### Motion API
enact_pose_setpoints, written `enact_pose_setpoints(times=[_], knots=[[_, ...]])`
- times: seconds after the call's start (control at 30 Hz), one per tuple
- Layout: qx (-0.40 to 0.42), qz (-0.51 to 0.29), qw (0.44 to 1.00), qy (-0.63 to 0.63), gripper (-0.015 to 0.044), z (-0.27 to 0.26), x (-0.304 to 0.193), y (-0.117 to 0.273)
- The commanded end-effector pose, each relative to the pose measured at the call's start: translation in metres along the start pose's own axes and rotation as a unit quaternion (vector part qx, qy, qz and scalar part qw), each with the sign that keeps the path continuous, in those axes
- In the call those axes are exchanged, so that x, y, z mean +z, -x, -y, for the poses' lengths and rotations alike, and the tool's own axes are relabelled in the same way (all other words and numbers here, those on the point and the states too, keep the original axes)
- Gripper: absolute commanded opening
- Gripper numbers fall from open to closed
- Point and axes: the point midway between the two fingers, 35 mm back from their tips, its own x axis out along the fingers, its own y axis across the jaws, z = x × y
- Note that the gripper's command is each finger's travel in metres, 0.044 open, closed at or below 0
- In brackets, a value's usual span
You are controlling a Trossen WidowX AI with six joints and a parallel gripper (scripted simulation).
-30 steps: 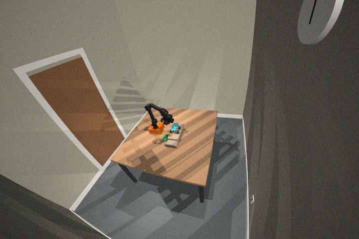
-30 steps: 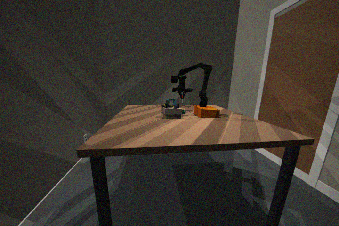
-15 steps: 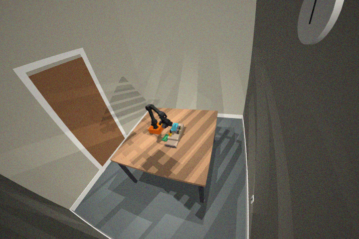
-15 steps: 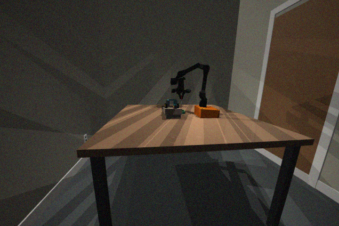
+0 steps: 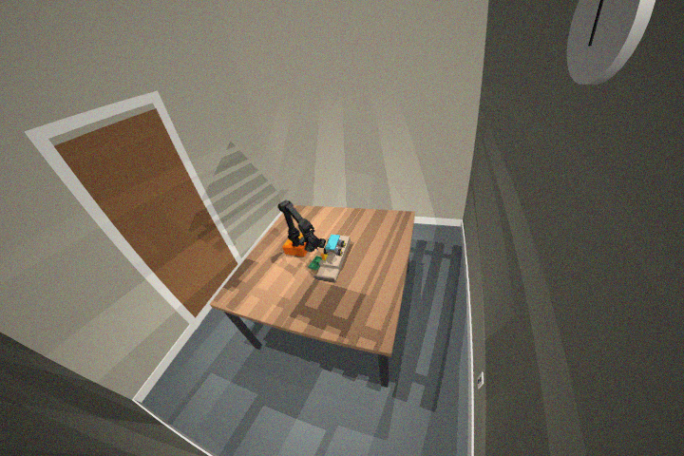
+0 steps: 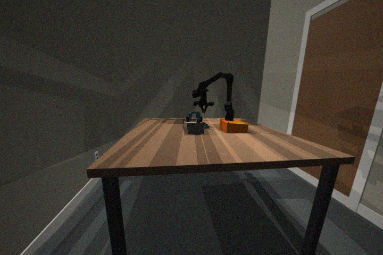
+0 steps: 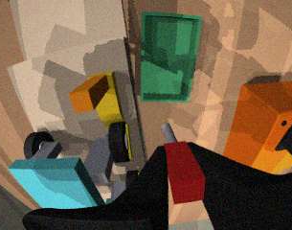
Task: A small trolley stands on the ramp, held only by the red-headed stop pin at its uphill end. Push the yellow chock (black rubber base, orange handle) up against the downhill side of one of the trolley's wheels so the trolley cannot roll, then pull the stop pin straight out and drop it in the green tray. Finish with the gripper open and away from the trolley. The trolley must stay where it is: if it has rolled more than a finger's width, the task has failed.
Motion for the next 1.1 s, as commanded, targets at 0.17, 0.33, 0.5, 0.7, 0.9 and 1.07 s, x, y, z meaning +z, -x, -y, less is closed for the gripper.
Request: enact_pose_setpoints(times=[0.17,0.33,0.5,0.7,0.9,1.07], knots=[[0.000,0.002,1.000,0.001,0.0000,0.0000,0.0270,0.0038],[0.003,0.009,0.999,-0.034,0.0000,0.0002,0.0265,0.0037],[0.010,0.022,0.994,-0.110,0.0000,0.0007,0.0255,0.0035],[0.023,0.035,0.979,-0.201,0.0000,0.0012,0.0243,0.0034],[0.038,0.046,0.955,-0.291,0.0000,0.0016,0.0232,0.0033],[0.053,0.053,0.929,-0.363,0.0000,0.0020,0.0223,0.0032]])
